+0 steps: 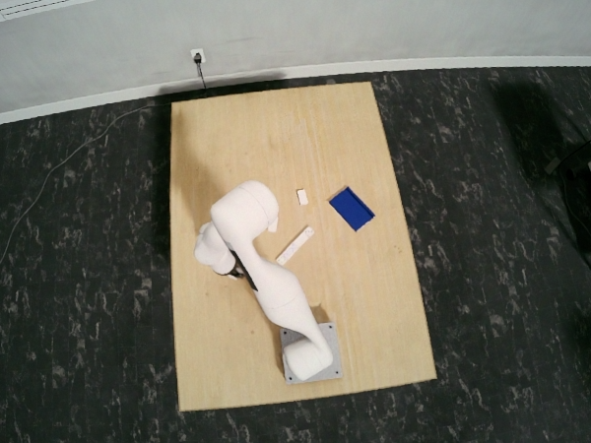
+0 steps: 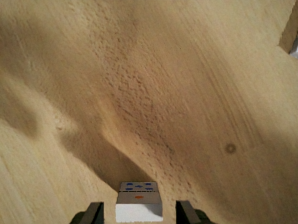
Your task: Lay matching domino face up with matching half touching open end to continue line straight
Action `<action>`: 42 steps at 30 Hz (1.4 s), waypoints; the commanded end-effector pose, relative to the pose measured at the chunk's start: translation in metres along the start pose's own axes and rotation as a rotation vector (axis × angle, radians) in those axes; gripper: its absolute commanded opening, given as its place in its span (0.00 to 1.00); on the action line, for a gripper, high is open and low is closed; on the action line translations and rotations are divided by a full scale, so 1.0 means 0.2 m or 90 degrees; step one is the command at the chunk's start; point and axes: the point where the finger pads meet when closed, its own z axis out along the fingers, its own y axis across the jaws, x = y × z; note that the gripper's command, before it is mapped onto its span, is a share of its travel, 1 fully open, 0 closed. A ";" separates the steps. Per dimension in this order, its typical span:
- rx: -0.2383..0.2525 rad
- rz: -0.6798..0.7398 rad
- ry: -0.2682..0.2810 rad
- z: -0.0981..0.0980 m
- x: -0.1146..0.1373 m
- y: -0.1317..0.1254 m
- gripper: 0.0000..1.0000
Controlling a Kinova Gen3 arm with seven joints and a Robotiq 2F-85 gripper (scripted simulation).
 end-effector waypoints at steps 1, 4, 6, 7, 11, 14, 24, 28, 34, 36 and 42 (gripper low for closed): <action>0.001 0.000 0.001 0.00 0.00 0.00 0.49; 0.001 0.000 0.001 0.01 0.00 0.00 0.49; 0.001 0.000 0.001 0.01 0.00 0.00 0.49; 0.001 0.000 0.001 0.01 0.00 0.00 0.49; 0.001 0.000 0.001 0.03 0.00 0.00 0.49; 0.001 0.000 0.001 0.04 0.00 0.00 0.49; 0.001 0.000 0.001 0.07 0.00 0.00 0.49; 0.001 0.000 0.001 0.07 0.00 0.00 0.49; 0.001 0.000 0.001 0.07 0.00 0.00 0.49; 0.001 0.000 0.001 0.07 0.00 0.00 0.49; 0.001 0.000 0.001 0.07 0.00 0.00 0.49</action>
